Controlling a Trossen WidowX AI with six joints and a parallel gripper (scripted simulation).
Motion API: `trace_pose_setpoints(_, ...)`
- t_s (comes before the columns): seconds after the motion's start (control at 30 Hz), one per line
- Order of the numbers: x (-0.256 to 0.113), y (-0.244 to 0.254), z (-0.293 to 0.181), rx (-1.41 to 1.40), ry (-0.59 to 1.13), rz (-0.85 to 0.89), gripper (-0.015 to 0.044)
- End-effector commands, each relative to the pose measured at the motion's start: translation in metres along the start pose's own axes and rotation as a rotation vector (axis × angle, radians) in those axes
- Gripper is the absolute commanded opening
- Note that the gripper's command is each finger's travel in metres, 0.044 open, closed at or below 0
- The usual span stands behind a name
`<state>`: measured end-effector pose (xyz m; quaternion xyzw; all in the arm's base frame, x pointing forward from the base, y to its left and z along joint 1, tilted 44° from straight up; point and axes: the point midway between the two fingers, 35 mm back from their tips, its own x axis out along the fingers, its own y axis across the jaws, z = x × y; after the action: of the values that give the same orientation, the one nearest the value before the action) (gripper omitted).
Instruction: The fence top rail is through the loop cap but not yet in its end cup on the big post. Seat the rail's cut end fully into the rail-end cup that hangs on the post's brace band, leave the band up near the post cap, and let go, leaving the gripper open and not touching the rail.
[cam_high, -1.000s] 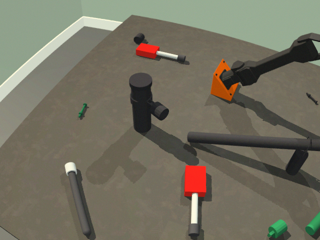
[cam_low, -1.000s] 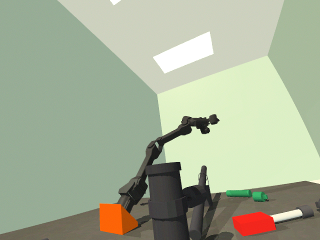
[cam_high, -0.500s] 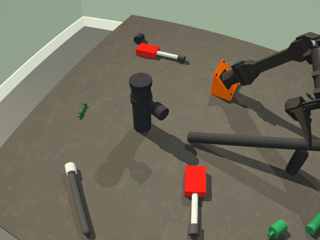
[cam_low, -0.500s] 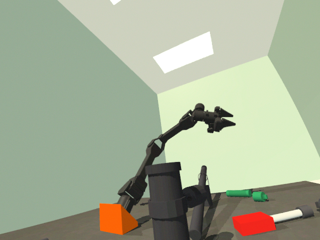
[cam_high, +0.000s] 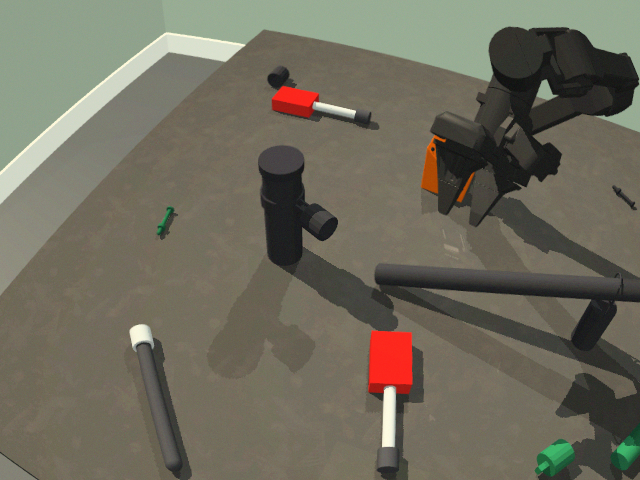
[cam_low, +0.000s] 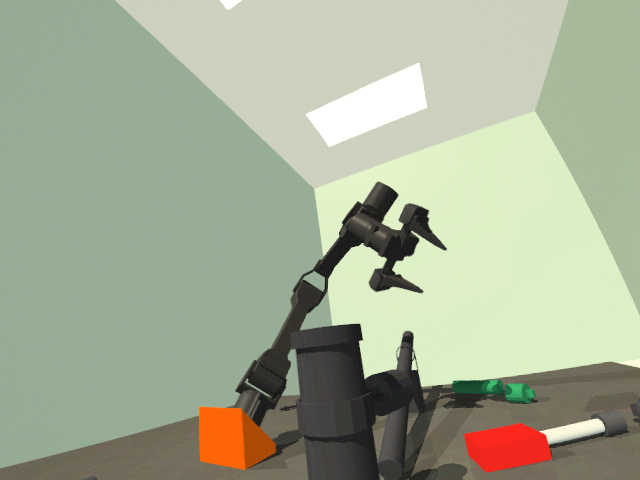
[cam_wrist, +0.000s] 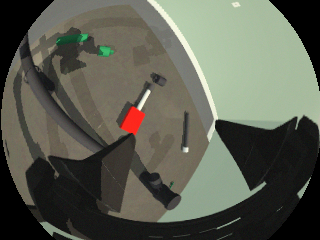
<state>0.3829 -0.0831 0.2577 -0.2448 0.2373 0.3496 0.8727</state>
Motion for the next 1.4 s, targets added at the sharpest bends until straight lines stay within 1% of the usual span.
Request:
trace_pose_setpoints(0.0, -0.012, 0.043, -0.05, 0.501, 0.037, 0.153, 0.044)
trace_pose_setpoints(0.1, -0.026, 0.075, -0.073, 0.885, 0.053, 0.254, 0.044)
trace_pose_setpoints(0.17, -0.033, 0.087, -0.079, 1.044, 0.054, 0.295, 0.044)
trace_pose_setpoints(0.63, -0.033, 0.089, -0.079, 1.064, 0.054, 0.3, 0.044)
trace_pose_setpoints(0.7, -0.031, 0.086, -0.085, 1.008, 0.056, 0.291, 0.044)
trace_pose_setpoints(0.77, -0.024, 0.079, -0.098, 0.888, 0.062, 0.274, 0.044)
trace_pose_setpoints(1.07, 0.022, 0.031, -0.2, 0.0, 0.148, 0.198, 0.044)
trace_pose_setpoints(1.13, 0.025, 0.028, -0.207, -0.063, 0.156, 0.197, 0.044)
trace_pose_setpoints(1.37, 0.025, 0.028, -0.207, -0.063, 0.156, 0.197, 0.044)
